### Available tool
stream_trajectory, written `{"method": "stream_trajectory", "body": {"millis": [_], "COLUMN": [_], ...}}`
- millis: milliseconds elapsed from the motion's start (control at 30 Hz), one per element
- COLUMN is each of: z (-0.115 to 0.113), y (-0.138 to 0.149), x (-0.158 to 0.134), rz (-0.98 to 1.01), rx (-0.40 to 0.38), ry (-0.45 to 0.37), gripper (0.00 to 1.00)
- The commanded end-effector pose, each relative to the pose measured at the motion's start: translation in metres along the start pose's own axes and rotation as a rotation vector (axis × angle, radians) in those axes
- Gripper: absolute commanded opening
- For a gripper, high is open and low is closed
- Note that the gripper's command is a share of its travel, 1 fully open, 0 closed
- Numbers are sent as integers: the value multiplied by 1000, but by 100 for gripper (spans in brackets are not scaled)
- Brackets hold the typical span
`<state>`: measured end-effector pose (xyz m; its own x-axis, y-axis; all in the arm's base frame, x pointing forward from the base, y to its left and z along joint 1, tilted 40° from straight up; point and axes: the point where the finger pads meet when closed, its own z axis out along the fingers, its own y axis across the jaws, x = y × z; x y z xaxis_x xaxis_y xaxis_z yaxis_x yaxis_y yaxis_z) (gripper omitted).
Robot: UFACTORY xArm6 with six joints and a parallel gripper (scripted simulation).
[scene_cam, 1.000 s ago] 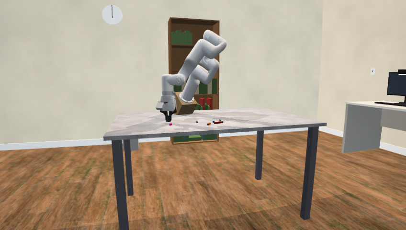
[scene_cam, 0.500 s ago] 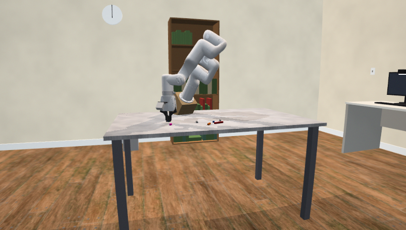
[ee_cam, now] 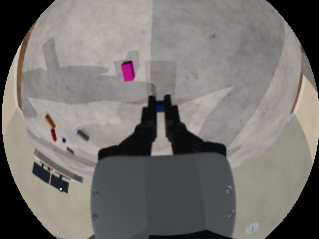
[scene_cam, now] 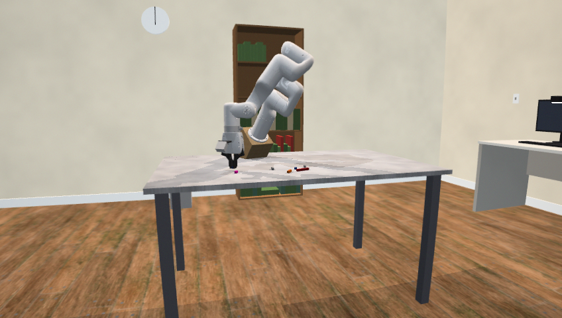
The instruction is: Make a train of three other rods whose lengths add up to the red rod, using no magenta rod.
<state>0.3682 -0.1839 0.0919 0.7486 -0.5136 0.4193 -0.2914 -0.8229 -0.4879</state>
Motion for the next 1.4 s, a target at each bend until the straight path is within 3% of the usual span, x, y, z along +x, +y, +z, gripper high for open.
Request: {"method": "stream_trajectory", "body": {"millis": [0, 1367], "z": [-1, 11], "y": [0, 0], "x": [1, 1], "rz": [-1, -1], "rx": [-1, -1], "ry": [2, 2], "gripper": [4, 4]}}
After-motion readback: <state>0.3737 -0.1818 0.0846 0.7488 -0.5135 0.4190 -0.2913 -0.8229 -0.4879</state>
